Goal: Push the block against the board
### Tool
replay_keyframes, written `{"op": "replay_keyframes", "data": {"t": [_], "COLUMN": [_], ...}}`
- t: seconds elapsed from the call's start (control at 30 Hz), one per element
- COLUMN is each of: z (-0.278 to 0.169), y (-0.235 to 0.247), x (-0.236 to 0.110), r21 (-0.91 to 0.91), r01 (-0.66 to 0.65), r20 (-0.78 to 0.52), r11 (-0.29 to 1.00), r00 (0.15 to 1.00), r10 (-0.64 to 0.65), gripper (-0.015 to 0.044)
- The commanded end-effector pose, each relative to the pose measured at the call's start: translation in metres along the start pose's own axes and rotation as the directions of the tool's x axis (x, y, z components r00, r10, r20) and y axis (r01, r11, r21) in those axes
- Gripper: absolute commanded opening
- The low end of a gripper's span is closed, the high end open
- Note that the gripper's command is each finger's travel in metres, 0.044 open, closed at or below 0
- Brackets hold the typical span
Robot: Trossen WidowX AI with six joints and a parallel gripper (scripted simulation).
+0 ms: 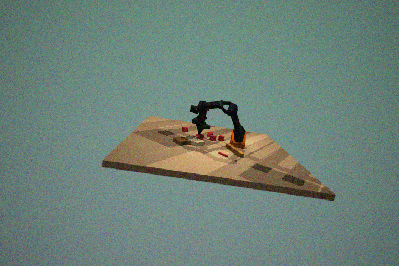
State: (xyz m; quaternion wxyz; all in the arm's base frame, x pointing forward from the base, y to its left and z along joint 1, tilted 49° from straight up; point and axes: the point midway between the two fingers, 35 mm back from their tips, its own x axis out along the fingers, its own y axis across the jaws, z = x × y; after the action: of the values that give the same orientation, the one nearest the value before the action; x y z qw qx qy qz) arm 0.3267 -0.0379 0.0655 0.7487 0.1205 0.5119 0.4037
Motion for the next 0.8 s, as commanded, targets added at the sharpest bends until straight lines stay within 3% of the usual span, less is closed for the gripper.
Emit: {"op": "replay_keyframes", "data": {"t": [0.0, 0.13, 0.33, 0.5, 0.77], "z": [-0.008, -0.013, -0.014, -0.014, -0.013], "y": [-0.015, -0.026, -0.026, -0.025, -0.025], "x": [0.002, 0.002, 0.002, 0.054, 0.057], "r21": [-0.139, -0.251, -0.256, -0.256, -0.256], "r01": [-0.008, -0.013, -0.013, -0.014, -0.015], "r20": [-0.006, -0.004, -0.004, -0.002, -0.002], "r11": [0.99, 0.968, 0.967, 0.966, 0.966], "r00": [1.0, 1.0, 1.0, 1.0, 1.0], "r10": [0.007, 0.012, 0.013, 0.014, 0.015], "gripper": [0.0, 0.0, 0.0, 0.0, 0.0]}}
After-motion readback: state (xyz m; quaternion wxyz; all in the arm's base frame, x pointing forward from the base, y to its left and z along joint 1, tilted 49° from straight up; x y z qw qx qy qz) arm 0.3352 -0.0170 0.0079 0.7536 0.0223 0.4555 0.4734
